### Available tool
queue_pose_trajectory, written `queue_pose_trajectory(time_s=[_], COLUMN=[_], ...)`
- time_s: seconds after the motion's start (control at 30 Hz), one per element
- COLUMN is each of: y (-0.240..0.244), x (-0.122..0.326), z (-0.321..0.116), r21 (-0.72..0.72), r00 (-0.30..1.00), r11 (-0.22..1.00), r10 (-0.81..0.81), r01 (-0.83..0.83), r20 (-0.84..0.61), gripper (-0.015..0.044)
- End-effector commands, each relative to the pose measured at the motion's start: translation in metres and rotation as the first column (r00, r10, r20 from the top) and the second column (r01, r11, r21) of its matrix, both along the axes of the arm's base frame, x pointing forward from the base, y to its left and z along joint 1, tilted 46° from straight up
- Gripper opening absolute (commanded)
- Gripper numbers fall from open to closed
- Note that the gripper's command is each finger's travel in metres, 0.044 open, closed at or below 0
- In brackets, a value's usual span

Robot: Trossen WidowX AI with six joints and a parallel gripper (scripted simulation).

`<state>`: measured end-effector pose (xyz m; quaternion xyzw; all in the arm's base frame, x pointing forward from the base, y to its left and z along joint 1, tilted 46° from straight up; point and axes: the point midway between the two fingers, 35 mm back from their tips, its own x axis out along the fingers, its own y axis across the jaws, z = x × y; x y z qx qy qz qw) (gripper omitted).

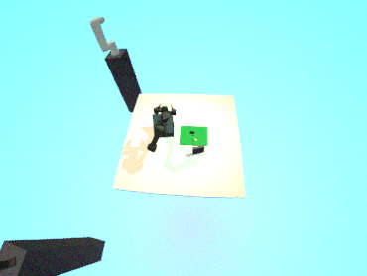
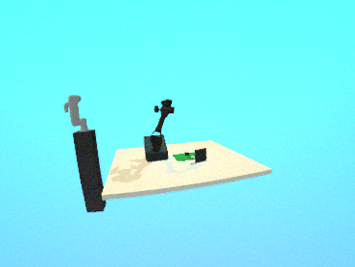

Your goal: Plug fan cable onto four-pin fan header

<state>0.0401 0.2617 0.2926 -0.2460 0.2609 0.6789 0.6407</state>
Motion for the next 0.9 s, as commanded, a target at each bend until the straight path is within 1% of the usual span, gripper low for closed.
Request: queue_pose_trajectory(time_s=[0.0, 0.1, 0.2, 0.3, 0.4, 0.5, 0.6, 0.73, 0.87], y=[0.008, 0.006, 0.001, -0.007, -0.017, -0.030, -0.044, -0.066, -0.090], x=[0.059, 0.087, 0.112, 0.135, 0.155, 0.174, 0.191, 0.211, 0.227], z=[-0.049, -0.072, -0.094, -0.114, -0.134, -0.152, -0.169, -0.191, -0.212], r21=[-0.189, -0.309, -0.435, -0.557, -0.674, -0.780, -0.870, -0.951, -0.980], r00=[0.963, 0.917, 0.859, 0.797, 0.733, 0.666, 0.596, 0.499, 0.394], r11=[0.982, 0.951, 0.900, 0.829, 0.737, 0.620, 0.482, 0.271, 0.041], r10=[0.041, 0.125, 0.240, 0.363, 0.490, 0.617, 0.731, 0.851, 0.918], r01=[0.010, -0.002, -0.022, -0.040, -0.060, -0.082, -0.108, -0.148, -0.197], r20=[0.268, 0.380, 0.453, 0.482, 0.471, 0.420, 0.331, 0.164, -0.041], gripper=[0.0440, 0.0440, 0.0440, 0.0440, 0.0440, 0.0440, 0.0440, 0.0440, 0.0440])
